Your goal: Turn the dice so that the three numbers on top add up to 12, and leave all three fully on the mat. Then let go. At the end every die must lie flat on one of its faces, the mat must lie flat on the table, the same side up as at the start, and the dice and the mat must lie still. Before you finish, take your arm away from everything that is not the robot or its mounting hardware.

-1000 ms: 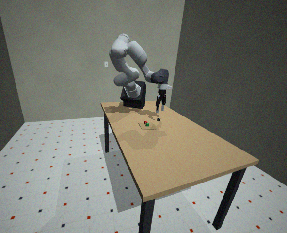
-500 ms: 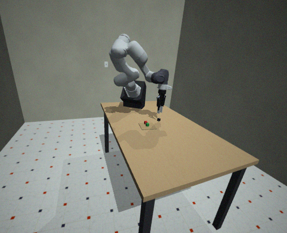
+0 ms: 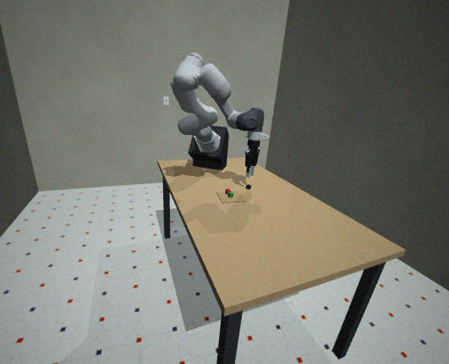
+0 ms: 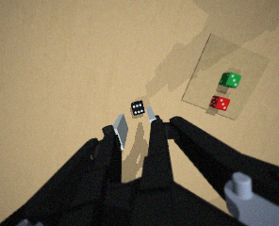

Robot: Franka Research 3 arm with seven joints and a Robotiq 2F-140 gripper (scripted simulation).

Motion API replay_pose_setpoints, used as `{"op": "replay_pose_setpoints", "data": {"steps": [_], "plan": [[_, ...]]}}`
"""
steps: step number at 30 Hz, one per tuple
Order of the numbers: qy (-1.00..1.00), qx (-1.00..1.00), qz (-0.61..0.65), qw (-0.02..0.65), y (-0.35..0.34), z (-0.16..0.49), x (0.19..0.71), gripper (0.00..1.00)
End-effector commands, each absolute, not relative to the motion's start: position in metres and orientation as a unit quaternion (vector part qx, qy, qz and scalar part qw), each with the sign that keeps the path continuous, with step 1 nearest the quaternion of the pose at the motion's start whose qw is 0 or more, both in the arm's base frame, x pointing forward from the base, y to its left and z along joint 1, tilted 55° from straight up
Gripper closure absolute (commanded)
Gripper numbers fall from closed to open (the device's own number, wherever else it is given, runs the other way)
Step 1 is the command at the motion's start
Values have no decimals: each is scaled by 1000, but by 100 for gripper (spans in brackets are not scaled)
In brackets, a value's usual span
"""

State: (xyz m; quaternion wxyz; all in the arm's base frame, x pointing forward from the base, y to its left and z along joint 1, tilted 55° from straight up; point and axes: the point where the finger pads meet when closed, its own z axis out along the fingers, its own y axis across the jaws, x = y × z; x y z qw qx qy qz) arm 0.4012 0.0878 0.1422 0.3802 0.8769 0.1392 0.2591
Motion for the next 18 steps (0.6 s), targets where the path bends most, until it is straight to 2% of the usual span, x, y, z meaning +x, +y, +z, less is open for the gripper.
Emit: {"op": "replay_pose_setpoints", "data": {"steps": [1, 18], "plan": [[134, 877, 262, 381, 87, 144, 402, 75], [134, 877, 261, 381, 81, 138, 408, 75]]}}
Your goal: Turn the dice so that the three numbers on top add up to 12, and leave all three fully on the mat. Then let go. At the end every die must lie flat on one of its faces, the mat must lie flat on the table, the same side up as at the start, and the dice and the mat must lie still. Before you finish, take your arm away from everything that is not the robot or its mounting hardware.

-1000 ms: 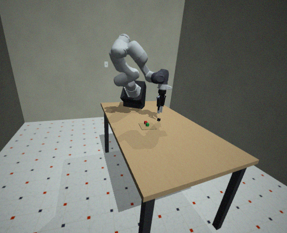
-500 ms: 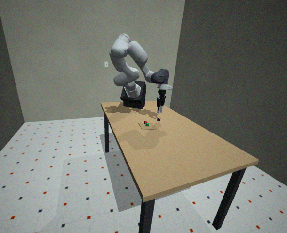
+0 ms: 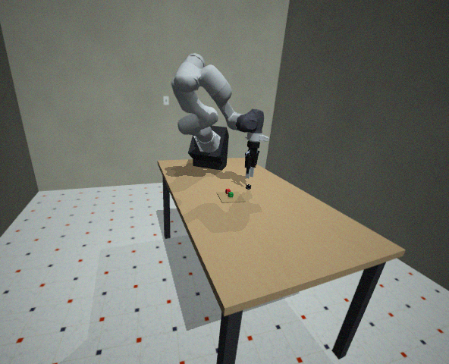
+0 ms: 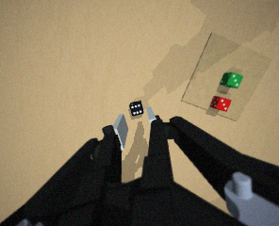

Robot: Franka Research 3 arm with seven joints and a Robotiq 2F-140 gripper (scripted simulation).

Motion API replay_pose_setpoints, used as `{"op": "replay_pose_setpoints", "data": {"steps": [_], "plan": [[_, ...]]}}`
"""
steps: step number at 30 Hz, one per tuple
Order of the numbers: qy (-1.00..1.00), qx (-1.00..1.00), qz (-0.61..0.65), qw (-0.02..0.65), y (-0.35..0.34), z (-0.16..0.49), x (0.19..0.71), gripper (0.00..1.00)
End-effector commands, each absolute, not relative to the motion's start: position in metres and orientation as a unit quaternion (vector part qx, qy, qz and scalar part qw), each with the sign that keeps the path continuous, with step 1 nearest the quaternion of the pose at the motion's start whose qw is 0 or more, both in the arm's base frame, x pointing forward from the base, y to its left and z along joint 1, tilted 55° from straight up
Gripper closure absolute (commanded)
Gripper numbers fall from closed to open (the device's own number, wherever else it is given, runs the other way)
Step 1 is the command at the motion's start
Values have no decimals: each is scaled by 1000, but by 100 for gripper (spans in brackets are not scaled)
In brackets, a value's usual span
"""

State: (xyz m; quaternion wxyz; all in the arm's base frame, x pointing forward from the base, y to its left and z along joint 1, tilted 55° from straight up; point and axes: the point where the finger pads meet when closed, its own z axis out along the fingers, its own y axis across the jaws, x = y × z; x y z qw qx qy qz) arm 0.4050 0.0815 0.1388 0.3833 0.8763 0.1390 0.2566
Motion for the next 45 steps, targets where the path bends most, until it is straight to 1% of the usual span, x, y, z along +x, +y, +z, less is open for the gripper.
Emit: {"op": "replay_pose_setpoints", "data": {"steps": [1, 24, 45], "plan": [[134, 877, 261, 381, 80, 137, 409, 75], [134, 877, 261, 381, 62, 118, 427, 75], [134, 877, 261, 381, 56, 113, 432, 75]]}}
